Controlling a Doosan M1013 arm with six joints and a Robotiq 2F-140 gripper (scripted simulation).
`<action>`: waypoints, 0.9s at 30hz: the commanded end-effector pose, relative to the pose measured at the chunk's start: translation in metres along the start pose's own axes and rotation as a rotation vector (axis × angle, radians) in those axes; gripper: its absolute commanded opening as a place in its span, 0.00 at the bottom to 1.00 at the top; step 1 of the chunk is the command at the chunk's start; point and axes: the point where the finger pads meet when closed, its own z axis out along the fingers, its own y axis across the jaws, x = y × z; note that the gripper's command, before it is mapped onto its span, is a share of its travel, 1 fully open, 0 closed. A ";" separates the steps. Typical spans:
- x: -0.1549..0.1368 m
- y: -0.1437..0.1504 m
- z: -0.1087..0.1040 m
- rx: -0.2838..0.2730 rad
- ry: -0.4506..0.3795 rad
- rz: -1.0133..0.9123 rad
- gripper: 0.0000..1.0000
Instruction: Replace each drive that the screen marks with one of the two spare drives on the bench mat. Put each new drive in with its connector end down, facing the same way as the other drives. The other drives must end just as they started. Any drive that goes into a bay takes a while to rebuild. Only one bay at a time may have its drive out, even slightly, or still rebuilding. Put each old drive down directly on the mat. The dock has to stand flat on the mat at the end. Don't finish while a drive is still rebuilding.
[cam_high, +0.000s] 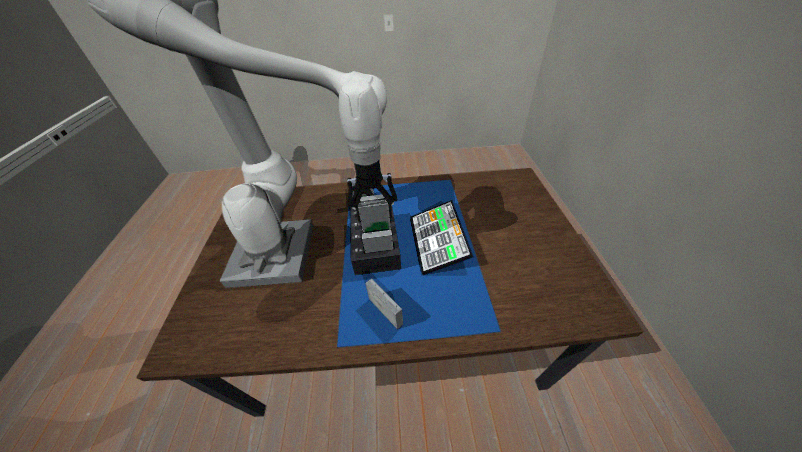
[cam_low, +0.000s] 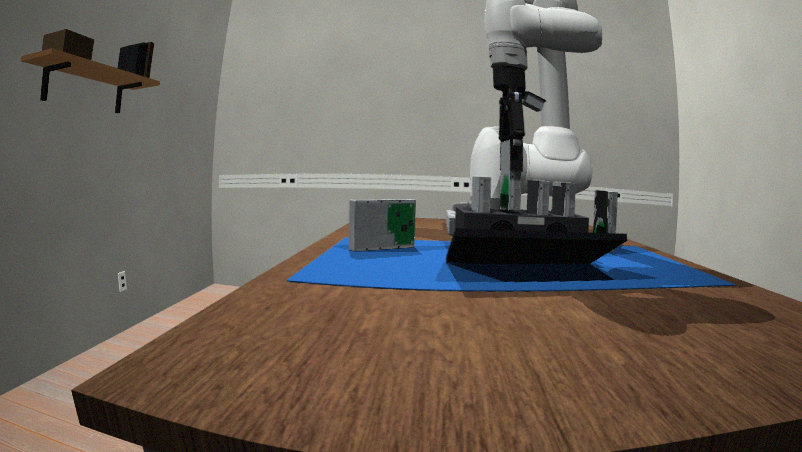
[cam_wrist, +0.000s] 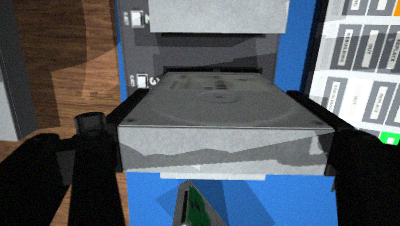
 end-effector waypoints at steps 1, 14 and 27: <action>0.000 0.000 0.000 -0.001 0.000 0.000 0.10; 0.000 0.000 0.005 -0.001 0.000 0.000 0.10; 0.000 0.000 0.010 -0.001 0.000 0.000 0.10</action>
